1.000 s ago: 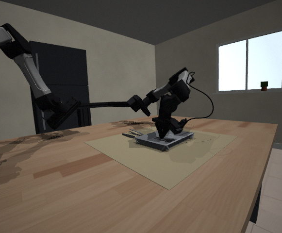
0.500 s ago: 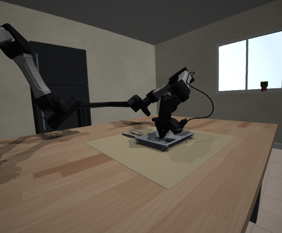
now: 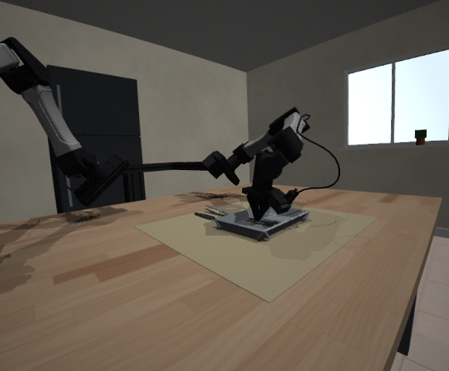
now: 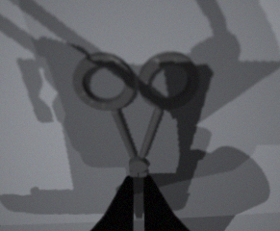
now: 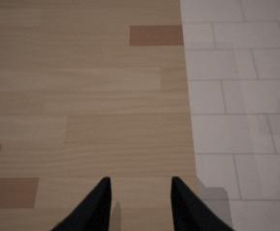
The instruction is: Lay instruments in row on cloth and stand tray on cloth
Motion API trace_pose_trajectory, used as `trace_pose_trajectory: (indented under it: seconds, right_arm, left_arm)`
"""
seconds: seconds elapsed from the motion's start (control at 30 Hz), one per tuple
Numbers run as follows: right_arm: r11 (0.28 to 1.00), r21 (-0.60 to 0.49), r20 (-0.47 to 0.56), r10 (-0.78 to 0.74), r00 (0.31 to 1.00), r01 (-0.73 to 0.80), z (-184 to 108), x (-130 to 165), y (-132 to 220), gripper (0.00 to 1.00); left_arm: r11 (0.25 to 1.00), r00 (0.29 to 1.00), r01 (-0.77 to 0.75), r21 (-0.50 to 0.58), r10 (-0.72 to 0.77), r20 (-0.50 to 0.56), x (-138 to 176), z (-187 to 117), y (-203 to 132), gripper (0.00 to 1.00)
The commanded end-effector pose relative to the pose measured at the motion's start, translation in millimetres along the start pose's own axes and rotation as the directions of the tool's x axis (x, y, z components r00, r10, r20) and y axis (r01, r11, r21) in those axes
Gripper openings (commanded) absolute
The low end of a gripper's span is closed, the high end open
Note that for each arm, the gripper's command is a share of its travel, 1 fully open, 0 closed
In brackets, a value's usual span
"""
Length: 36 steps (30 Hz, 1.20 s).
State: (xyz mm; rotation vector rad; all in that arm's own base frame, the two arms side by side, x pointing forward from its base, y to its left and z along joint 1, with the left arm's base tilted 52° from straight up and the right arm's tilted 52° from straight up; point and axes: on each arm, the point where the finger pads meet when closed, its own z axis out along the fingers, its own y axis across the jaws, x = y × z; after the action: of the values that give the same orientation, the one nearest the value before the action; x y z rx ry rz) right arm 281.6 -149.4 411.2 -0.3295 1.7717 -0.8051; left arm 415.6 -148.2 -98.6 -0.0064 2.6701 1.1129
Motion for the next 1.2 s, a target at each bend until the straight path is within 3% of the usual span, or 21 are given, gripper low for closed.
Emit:
trace_pose_trajectory:
  seconds: [0.0,0.83,0.9,1.03,1.17]
  right_arm:
    - [1.0,0.007,0.015,-0.006,1.0,0.006,-3.0,-5.2,-1.7,0.33]
    - [1.0,0.007,0.015,-0.006,1.0,0.006,-3.0,-5.2,-1.7,0.33]
    - [1.0,0.007,0.015,-0.006,1.0,0.006,-3.0,-5.2,-1.7,0.33]
    - [1.0,0.007,0.015,-0.006,1.0,0.006,-3.0,-5.2,-1.7,0.33]
    - [1.0,0.007,0.015,-0.006,1.0,0.006,-3.0,-5.2,-1.7,0.33]
  left_arm:
    - [0.999,0.999,0.025,-0.021,-0.026,-0.027,-4.2,23.2,8.8,0.06]
    - [0.999,0.999,0.033,-0.022,-0.034,-0.028,-5.6,19.5,10.1,0.06]
    - [1.0,1.0,0.017,-0.021,-0.018,-0.02,-2.2,11.1,6.1,0.06]
    - [1.0,0.999,0.0,0.029,-0.002,0.054,-4.2,-37.8,-7.3,0.06]
    - [0.999,0.999,-0.002,0.035,0.0,0.047,-0.8,-44.7,-8.7,0.06]
